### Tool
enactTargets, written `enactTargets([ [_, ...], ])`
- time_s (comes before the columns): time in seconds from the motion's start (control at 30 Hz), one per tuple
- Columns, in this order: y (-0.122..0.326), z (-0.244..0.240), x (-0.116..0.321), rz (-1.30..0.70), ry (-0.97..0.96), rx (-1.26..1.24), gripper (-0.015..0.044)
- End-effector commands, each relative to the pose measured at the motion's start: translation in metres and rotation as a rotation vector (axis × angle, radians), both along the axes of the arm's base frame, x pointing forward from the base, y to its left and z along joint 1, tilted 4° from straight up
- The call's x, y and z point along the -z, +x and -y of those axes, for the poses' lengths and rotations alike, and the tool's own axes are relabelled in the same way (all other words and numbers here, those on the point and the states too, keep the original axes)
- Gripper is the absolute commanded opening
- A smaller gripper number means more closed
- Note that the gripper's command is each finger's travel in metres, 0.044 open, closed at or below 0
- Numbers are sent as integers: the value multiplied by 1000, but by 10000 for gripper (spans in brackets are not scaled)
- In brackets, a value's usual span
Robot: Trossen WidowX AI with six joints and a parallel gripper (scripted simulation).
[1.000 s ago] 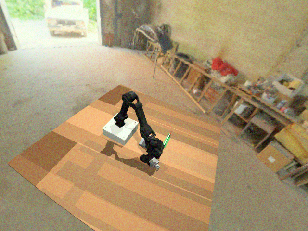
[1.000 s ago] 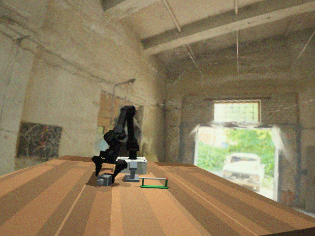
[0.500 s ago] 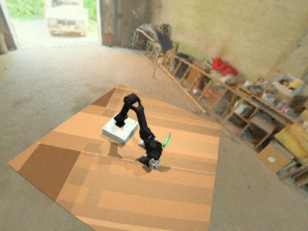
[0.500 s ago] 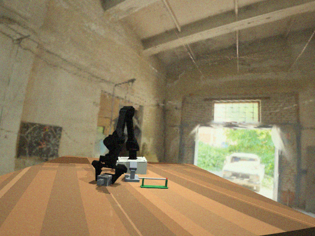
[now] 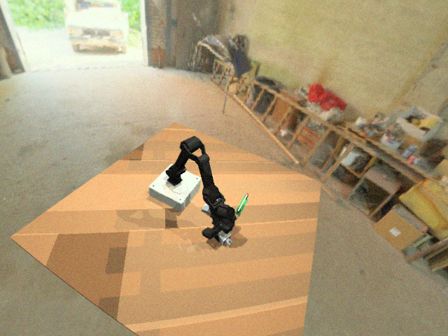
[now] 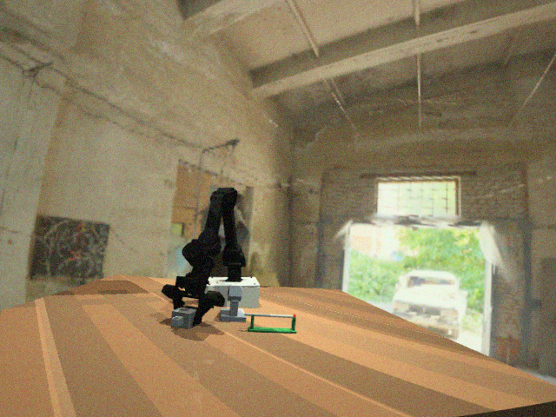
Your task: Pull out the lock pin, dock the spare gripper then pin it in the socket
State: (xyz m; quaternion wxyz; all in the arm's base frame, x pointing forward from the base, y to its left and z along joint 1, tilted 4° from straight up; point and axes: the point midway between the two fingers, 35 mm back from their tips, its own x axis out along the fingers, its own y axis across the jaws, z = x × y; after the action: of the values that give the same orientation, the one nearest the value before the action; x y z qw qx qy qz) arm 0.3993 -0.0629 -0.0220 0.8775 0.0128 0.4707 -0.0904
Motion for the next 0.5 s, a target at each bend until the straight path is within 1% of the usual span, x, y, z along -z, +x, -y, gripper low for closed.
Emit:
enactTargets([
  [0.0, 0, 0, -1, 1, -3, -5, 183],
  [0.23, 3, -1, -24, 2, -3, -5, 0],
  [0.47, 4, -4, -57, 3, -3, -5, 0],
])
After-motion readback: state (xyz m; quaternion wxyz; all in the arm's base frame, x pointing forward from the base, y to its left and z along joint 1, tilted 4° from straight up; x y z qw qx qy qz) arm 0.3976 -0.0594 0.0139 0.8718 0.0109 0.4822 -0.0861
